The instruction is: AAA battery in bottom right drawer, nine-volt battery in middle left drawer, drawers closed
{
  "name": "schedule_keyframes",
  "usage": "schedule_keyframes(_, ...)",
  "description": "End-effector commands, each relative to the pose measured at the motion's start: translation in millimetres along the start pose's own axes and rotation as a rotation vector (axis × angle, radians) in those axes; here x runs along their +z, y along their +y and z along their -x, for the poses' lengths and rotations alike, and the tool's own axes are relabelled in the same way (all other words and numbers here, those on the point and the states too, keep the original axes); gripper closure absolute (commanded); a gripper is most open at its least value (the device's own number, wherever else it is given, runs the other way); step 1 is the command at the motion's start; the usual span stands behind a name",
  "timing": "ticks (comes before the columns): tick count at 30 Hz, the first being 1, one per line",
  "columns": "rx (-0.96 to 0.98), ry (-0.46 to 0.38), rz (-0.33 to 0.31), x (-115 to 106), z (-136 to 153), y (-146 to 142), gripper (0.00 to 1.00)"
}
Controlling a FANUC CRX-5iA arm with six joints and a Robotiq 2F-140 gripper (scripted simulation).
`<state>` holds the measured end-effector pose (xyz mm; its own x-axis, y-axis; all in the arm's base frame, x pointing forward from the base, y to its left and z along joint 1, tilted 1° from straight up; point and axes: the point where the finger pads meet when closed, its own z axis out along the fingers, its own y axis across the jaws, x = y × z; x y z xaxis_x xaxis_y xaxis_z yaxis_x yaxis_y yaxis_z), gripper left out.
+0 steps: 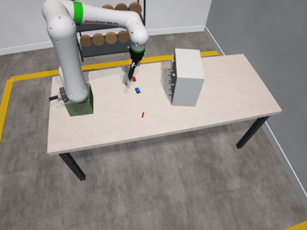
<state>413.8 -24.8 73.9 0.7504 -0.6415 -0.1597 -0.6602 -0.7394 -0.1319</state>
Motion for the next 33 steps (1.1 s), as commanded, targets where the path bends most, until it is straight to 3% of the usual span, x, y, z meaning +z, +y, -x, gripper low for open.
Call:
schedule_keyframes(1,0.116,-0.030,-0.050,16.1,14.1,-5.4,0.00)
schedule_keyframes(4,0.353,-0.140,-0.139,48.0,54.1,-28.1,0.00)
schedule_keyframes(10,0.645,-0.283,-0.231,71.5,94.5,-64.3,0.00)
schedule_keyframes(13,0.796,-0.359,-0.273,76.0,105.8,-79.2,0.00)
schedule_keyframes(16,0.944,-0.443,-0.305,79.2,122.0,-111.8,0.00)
schedule_keyframes(18,0.944,-0.443,-0.305,79.2,122.0,-111.8,0.00)
schedule_keyframes(19,1.088,-0.523,-0.336,77.8,125.9,-128.7,0.00)
schedule_keyframes(20,1.125,-0.550,-0.341,74.7,126.6,-145.3,0.00)
schedule_keyframes(24,1.311,-0.666,-0.371,64.2,117.2,-175.2,0.00)
schedule_keyframes(27,1.451,-0.764,-0.394,50.2,94.3,-197.2,0.00)
schedule_keyframes(29,1.544,-0.834,-0.412,35.7,60.4,-207.6,0.00)
schedule_keyframes(30,1.594,-0.865,-0.423,35.7,60.4,-207.6,0.00)
schedule_keyframes(32,1.682,-0.938,-0.441,23.4,20.2,-205.0,0.00)
schedule_keyframes(33,1.728,-0.970,-0.449,23.4,20.2,-205.0,0.00)
